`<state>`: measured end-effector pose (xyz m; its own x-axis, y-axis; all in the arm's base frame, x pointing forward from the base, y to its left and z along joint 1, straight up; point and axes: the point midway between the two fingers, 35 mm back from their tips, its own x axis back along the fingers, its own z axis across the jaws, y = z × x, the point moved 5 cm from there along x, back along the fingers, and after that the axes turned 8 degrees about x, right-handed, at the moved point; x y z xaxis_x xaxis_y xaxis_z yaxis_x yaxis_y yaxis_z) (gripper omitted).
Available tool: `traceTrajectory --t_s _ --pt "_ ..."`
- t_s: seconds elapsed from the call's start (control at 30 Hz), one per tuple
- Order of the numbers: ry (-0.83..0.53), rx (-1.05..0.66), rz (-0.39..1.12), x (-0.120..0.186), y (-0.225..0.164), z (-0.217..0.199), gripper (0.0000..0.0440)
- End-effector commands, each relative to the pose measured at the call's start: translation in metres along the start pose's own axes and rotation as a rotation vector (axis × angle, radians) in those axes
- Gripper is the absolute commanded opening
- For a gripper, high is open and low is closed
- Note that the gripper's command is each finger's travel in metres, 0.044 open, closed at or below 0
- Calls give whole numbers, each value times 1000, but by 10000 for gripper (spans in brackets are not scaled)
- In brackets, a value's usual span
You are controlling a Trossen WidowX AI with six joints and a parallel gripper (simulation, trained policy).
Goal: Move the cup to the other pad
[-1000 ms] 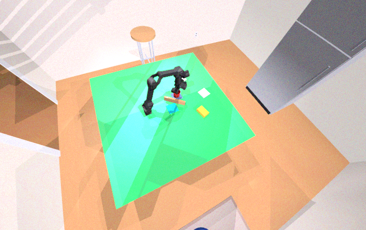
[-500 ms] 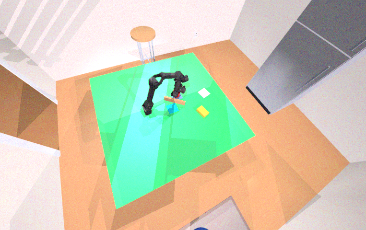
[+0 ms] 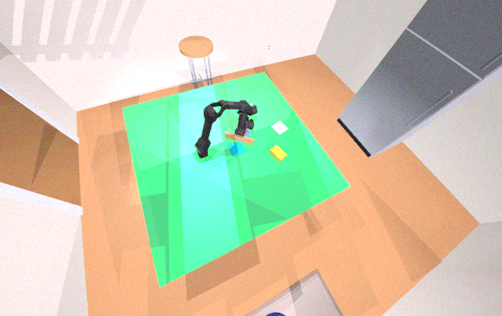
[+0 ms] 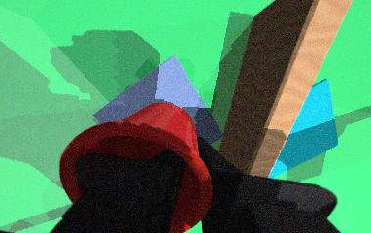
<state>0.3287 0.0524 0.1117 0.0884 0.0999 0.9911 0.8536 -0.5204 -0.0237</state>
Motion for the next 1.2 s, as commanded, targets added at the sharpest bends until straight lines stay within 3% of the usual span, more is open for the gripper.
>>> traceTrajectory --t_s 0.0,0.63,1.17 --pt "-26 18 20 -7 -4 -5 13" --pt "4 -53 6 32 -10 -25 25" --pt "65 -187 -33 68 -4 -57 0"
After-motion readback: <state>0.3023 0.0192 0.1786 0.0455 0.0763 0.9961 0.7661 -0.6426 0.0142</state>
